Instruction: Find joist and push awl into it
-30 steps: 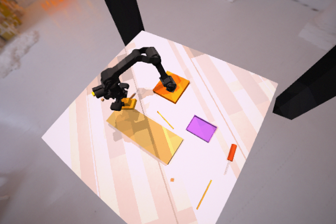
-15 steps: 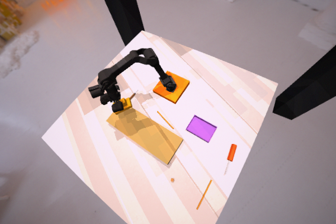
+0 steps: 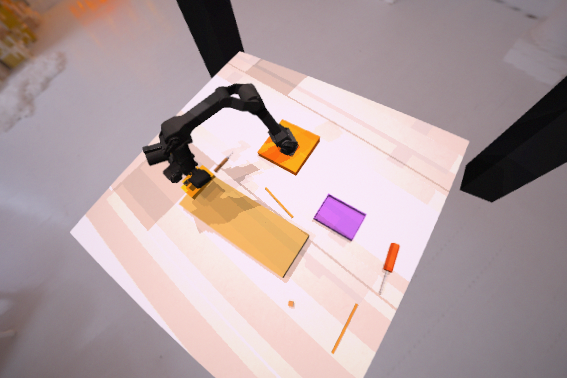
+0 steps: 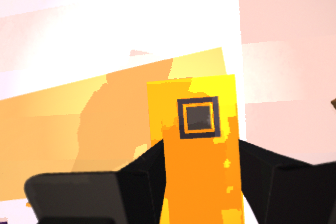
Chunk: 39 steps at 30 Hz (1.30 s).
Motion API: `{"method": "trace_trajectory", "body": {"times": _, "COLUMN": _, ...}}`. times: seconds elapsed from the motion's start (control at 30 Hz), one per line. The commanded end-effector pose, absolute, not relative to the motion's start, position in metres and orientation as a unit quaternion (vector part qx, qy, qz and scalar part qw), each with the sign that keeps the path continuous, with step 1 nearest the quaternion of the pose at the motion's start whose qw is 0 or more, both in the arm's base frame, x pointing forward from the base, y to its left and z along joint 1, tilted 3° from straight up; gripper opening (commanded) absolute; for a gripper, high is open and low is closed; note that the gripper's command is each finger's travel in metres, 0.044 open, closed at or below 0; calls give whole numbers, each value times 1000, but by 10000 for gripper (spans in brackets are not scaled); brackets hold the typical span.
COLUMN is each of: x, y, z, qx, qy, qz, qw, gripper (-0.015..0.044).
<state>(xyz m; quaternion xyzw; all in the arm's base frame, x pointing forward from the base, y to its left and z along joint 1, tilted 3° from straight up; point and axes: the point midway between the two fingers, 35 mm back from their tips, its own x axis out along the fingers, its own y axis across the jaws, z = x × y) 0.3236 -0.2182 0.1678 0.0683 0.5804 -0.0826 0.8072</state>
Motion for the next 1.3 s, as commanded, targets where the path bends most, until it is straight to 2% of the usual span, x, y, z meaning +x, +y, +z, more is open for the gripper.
{"method": "trace_trajectory", "body": {"times": 0.0, "x": 331, "y": -223, "z": 173, "qx": 18, "qy": 571, "qz": -49, "qw": 819, "gripper": 0}}
{"method": "trace_trajectory", "body": {"times": 1.27, "x": 336, "y": -225, "z": 119, "qx": 16, "qy": 572, "qz": -48, "qw": 819, "gripper": 0}}
